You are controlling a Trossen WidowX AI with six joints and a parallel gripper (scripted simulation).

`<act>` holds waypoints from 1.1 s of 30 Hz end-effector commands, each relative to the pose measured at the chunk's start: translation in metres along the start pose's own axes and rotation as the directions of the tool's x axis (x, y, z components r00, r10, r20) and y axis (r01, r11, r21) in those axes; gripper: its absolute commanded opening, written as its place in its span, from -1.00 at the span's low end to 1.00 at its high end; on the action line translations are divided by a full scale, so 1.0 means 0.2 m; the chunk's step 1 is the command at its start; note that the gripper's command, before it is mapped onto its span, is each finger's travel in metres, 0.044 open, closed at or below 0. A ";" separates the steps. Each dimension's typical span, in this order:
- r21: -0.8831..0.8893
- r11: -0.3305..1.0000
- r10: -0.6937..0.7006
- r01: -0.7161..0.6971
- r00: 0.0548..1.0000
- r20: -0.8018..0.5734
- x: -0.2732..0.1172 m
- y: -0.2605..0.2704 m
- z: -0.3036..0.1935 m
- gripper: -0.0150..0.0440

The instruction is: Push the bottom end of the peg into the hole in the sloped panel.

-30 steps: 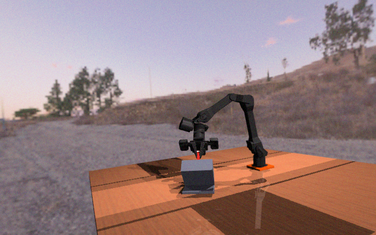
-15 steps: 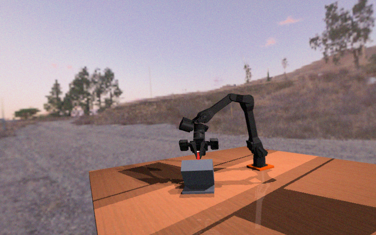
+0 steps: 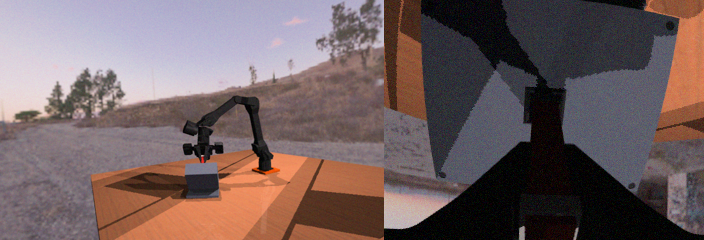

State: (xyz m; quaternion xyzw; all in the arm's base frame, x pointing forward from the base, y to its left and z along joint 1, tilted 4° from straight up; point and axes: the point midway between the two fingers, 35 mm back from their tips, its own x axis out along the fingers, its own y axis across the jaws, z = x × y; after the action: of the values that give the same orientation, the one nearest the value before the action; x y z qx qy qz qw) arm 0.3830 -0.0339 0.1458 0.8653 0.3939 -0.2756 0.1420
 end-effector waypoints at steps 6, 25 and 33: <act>0.005 1.000 0.001 -0.001 1.000 0.003 0.02 0.00 0.00 -0.49; 0.005 1.000 0.001 -0.001 1.000 0.002 0.07 0.00 0.00 -0.49; 0.005 1.000 0.001 -0.001 1.000 0.002 0.09 0.00 0.00 -0.49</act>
State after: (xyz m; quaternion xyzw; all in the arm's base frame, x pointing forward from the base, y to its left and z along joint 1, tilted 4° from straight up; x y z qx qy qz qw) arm 0.3916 -0.0248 0.1376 0.8657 0.3926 -0.2762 0.1417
